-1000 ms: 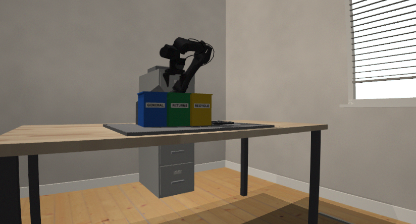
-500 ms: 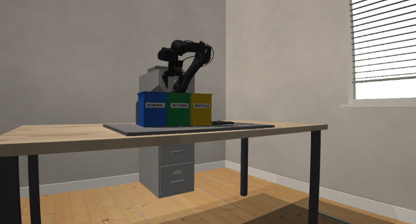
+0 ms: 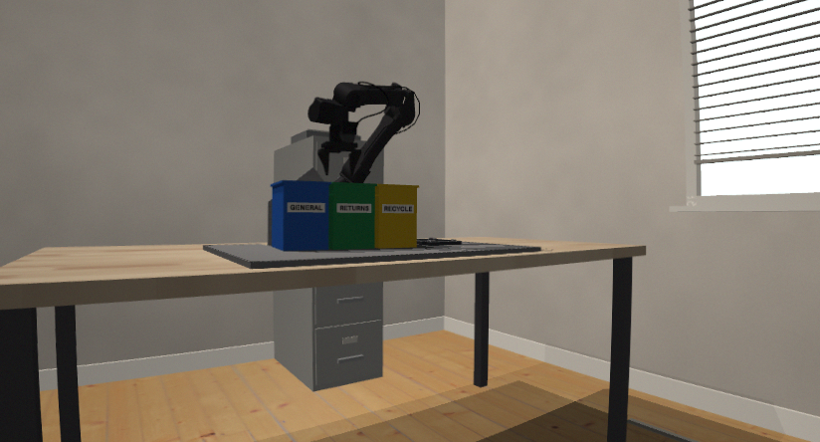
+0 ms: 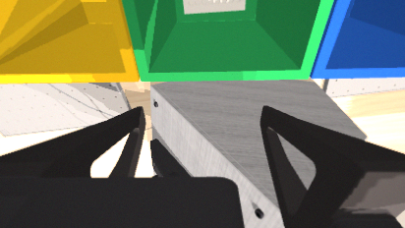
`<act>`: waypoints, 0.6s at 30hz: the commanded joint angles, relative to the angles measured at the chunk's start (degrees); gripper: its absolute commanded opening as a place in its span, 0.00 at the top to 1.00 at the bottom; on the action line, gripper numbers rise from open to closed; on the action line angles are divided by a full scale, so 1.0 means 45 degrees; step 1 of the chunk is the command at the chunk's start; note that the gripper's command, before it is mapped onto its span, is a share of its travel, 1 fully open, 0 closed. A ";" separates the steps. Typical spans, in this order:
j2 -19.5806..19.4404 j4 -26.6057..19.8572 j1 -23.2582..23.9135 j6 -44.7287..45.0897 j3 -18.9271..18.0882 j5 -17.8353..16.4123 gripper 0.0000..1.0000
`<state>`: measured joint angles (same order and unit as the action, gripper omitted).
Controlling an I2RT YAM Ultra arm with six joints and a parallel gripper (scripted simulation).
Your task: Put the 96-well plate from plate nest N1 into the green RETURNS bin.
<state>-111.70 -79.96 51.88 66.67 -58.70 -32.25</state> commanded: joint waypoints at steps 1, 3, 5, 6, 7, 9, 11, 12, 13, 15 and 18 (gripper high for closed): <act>0.0552 -0.0110 0.0611 0.0610 0.0462 0.0371 0.18; 0.0623 -0.0137 0.0731 0.0714 0.0582 0.0452 0.18; 0.0707 -0.0080 0.0897 0.0852 0.0696 0.0564 0.18; 0.0773 -0.0094 0.1011 0.0949 0.0812 0.0644 0.18; 0.0838 -0.0135 0.1126 0.1049 0.0928 0.0722 0.18; 0.0873 -0.0130 0.1163 0.1077 0.0885 0.0744 0.18; 0.0932 -0.0100 0.1182 0.1091 0.0798 0.0756 0.18; 0.0958 -0.0080 0.1192 0.1101 0.0761 0.0740 0.18; 0.0978 -0.0061 0.1207 0.1114 0.0728 0.0707 0.18; 0.0788 -0.0099 0.1243 0.1144 0.0583 0.0609 0.18; 0.0646 -0.0044 0.1080 0.1023 0.0658 0.0643 0.18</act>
<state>-108.97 -80.20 56.14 71.09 -55.18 -29.12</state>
